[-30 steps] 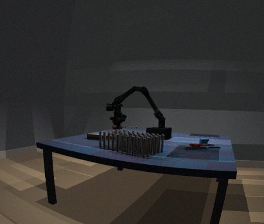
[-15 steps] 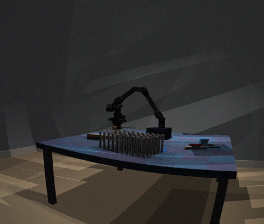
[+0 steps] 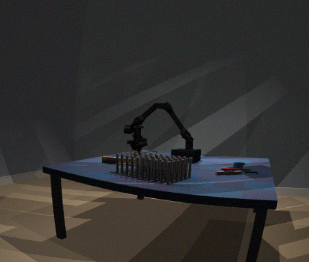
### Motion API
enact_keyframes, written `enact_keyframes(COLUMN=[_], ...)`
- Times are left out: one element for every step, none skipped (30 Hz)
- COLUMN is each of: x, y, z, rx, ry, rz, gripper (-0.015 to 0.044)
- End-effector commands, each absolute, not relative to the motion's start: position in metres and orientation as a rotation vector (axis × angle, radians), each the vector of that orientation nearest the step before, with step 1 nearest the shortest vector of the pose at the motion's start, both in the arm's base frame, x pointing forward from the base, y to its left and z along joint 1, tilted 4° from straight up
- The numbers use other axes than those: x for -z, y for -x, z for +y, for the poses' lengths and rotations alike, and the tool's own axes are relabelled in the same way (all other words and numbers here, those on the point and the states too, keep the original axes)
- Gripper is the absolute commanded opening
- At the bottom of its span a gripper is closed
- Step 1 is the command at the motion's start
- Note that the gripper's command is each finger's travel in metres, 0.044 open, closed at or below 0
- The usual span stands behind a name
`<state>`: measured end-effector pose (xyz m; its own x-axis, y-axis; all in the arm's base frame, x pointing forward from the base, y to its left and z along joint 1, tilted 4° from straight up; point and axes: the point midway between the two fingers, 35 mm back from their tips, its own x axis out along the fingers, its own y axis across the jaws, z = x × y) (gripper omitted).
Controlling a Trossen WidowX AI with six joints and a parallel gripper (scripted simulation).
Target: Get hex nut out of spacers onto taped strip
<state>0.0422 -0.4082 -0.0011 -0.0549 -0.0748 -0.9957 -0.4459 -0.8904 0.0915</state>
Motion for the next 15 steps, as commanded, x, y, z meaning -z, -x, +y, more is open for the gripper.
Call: enact_keyframes(x=[0.008, 0.010, 0.011, 0.013, 0.015, 0.016, 0.018, 0.020, 0.021, 0.023, 0.024, 0.026, 0.028, 0.029, 0.031], y=[-0.042, -0.042, -0.041, -0.041, -0.041, -0.041, -0.041, -0.041, -0.041, -0.041, -0.041, -0.041, -0.041, -0.040, -0.040], z=[-0.407, -0.407, -0.407, -0.407, -0.408, -0.408, -0.408, -0.408, -0.408, -0.408, -0.408, -0.408, -0.408, -0.408, -0.408], rx=[-2.034, -2.034, -2.034, -2.034, -2.034, -2.033, -2.033, -2.033, -2.033, -2.033, -2.033, -2.033, -2.032, -2.032, -2.031], ry=[1.956, 1.956, 1.956, 1.956, 1.956, 1.956, 1.956, 1.956, 1.956, 1.956, 1.956, 1.957, 1.957, 1.957, 1.957], rz=[0.553, 0.553, 0.553, 0.554, 0.554, 0.554, 0.554, 0.555, 0.555, 0.555, 0.555, 0.557, 0.558, 0.559, 0.561], gripper=[0.0000, 0.0000, 0.0000, 0.0000, 0.0000, 0.0000, 0.0000, 0.0000, 0.0000, 0.0000, 0.0000, 0.0000, 0.0000, 0.0000, 0.0000])
